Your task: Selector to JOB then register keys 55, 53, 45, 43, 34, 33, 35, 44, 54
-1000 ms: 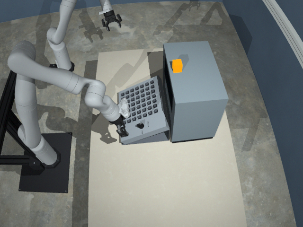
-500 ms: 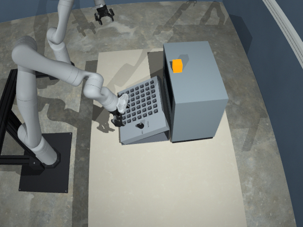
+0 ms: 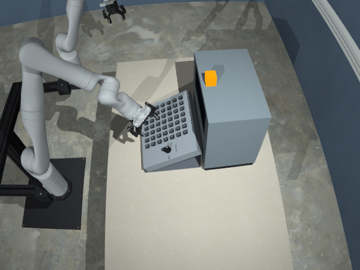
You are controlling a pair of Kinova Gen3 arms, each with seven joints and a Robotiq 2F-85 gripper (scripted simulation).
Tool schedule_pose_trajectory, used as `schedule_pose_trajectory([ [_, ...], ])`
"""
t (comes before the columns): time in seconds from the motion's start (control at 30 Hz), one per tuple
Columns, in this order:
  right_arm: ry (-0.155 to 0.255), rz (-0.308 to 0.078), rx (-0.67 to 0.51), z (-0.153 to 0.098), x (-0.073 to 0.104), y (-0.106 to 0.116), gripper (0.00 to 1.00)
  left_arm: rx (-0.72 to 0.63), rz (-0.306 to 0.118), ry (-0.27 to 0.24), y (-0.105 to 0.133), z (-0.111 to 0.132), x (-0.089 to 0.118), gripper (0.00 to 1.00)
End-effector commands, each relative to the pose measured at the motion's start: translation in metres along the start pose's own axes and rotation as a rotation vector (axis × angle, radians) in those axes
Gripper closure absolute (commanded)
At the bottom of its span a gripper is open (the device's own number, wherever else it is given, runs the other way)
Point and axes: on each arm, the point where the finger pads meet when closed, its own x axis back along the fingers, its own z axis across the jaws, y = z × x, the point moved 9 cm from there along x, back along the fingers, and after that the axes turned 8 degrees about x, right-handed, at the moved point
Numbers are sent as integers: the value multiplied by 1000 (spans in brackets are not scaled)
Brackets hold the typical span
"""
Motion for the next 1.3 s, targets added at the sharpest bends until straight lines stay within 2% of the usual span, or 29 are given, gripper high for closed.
schedule_pose_trajectory([
  [0.0,19,35,-146,-18,-8,16,2,9,-27,11,5,13,12,2],
  [0.07,16,43,-204,-25,-11,22,2,15,-42,19,8,21,19,2],
  [0.13,16,43,-204,-25,-11,22,2,15,-42,19,8,21,19,2],
  [0.17,15,47,-231,-28,-12,25,2,23,-62,30,12,33,28,2],
  [0.63,2,91,-533,-62,-28,59,2,71,-157,91,23,89,73,2],
  [0.7,2,91,-533,-62,-28,59,2,71,-157,91,23,89,73,2],
  [0.73,2,93,-549,-64,-29,61,2,81,-175,105,24,101,82,2],
  [1.2,-5,115,-699,-81,-37,77,2,139,-259,178,23,159,126,2],
  [1.27,-5,115,-699,-81,-37,77,2,139,-259,178,23,159,126,2],
])
